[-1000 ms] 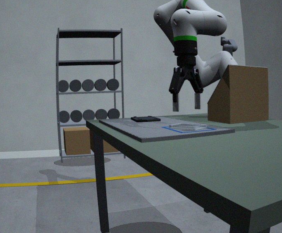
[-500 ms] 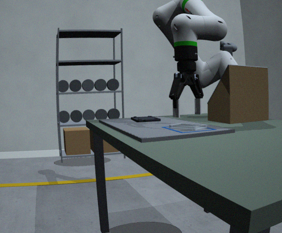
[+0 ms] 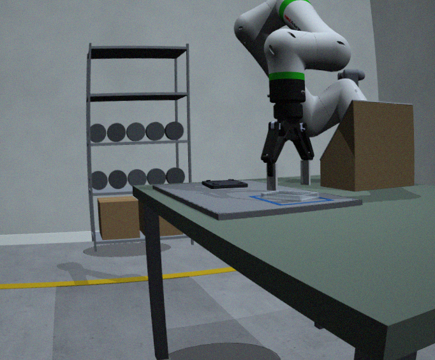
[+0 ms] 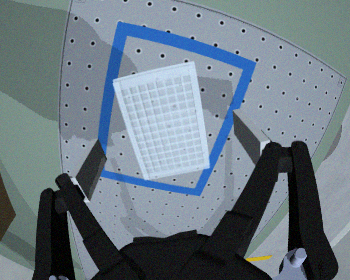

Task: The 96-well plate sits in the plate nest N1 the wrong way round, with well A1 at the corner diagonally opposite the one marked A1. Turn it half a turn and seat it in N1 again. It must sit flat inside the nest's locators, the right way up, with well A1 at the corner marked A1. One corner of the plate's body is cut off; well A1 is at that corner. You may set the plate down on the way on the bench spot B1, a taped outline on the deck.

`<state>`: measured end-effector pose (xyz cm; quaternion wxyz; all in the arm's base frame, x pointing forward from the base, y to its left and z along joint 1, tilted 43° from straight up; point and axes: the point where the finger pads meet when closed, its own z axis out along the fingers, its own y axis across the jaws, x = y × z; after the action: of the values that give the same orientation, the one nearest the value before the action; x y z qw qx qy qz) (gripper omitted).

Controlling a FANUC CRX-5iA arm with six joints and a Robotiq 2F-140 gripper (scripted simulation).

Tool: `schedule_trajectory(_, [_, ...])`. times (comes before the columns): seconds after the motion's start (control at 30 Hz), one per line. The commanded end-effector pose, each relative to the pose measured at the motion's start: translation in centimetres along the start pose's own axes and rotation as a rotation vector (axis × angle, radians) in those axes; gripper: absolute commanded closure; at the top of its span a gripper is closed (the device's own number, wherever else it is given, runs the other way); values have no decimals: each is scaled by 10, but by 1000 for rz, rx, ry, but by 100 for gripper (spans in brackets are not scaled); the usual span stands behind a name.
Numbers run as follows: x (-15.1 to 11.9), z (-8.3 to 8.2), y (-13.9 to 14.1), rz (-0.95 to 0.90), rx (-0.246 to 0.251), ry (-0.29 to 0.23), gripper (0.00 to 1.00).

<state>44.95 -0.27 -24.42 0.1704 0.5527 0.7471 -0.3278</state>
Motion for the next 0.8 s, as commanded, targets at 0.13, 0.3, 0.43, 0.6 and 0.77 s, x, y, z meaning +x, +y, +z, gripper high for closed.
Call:
schedule_trajectory(0.13, [0,10,0,0,-1,0,0])
schedule_trajectory(0.3, [0,10,0,0,-1,0,0])
schedule_trajectory(0.43, [0,10,0,0,-1,0,0])
schedule_trajectory(0.6, [0,10,0,0,-1,0,100])
schedule_trajectory(0.77, [0,10,0,0,-1,0,100])
